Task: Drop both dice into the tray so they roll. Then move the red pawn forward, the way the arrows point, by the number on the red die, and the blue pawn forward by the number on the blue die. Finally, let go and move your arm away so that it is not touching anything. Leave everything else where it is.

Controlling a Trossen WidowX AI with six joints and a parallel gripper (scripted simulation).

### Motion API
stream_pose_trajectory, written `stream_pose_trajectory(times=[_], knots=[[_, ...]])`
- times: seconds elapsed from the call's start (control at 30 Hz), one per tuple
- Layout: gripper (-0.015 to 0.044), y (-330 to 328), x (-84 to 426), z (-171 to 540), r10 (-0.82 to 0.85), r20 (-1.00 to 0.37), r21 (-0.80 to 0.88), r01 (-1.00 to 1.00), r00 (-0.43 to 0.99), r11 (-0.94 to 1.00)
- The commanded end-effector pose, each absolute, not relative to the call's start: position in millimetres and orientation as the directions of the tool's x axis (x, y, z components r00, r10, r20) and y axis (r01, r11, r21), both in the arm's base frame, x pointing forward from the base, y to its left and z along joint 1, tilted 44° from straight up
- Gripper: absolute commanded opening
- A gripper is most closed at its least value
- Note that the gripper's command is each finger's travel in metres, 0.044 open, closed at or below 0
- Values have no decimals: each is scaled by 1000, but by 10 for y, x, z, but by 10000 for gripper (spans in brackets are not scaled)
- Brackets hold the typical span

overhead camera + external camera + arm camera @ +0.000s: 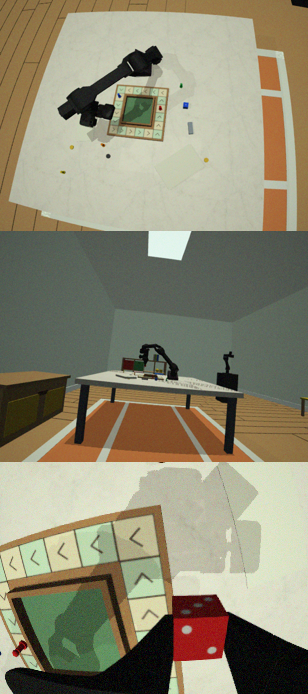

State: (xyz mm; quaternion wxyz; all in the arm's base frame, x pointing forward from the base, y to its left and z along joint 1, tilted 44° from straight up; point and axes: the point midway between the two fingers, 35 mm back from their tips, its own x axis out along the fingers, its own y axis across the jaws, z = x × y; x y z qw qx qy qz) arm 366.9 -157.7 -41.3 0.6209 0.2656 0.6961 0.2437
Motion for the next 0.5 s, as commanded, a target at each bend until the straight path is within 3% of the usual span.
stream_pose_trajectory(times=[0.0, 0.47], knots=[[0, -1473, 3647, -323, 672, -735, 653, 174, -90, 737], [0, -1113, 3505, -54, 673, -734, 530, 542, -91, 652]])
